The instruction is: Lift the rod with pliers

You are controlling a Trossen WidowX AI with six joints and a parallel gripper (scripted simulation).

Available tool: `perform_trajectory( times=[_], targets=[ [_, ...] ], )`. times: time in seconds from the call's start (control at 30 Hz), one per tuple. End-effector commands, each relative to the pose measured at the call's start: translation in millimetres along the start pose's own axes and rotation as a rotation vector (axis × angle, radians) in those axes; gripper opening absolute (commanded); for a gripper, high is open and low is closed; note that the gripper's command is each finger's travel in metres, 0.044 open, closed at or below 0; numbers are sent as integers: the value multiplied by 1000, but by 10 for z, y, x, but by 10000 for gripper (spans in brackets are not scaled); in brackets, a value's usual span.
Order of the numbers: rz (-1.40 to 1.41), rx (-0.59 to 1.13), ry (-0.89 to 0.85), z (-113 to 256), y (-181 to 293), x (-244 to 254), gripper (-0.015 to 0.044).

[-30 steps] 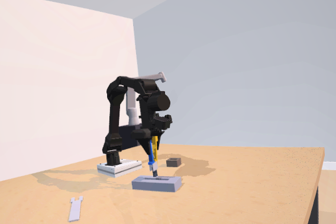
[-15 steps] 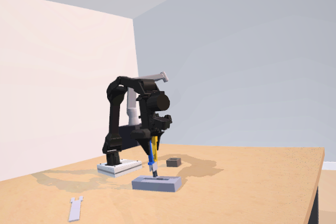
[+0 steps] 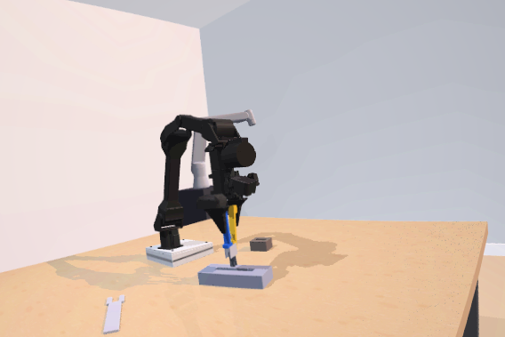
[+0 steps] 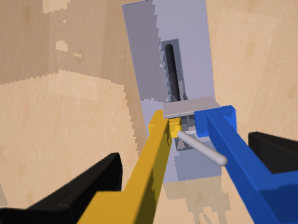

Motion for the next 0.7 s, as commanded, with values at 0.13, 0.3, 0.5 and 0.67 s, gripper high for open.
perform_trajectory(
  times=[0.13, 0.3, 0.5, 0.67],
  targets=[
    [1, -4, 3, 28, 10, 9, 321],
    [1, -4, 3, 30, 10, 8, 321],
    [1, -4, 3, -7, 8, 6, 321],
    [1, -4, 3, -58, 4, 3, 321]
  ],
)
Point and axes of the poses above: the point midway between the two fingers, 35 mm back from their tips, its own z axis back along the fingers, its own x axis across the jaws, y = z × x, the point moved 10 cm from there along z, back along the fingers
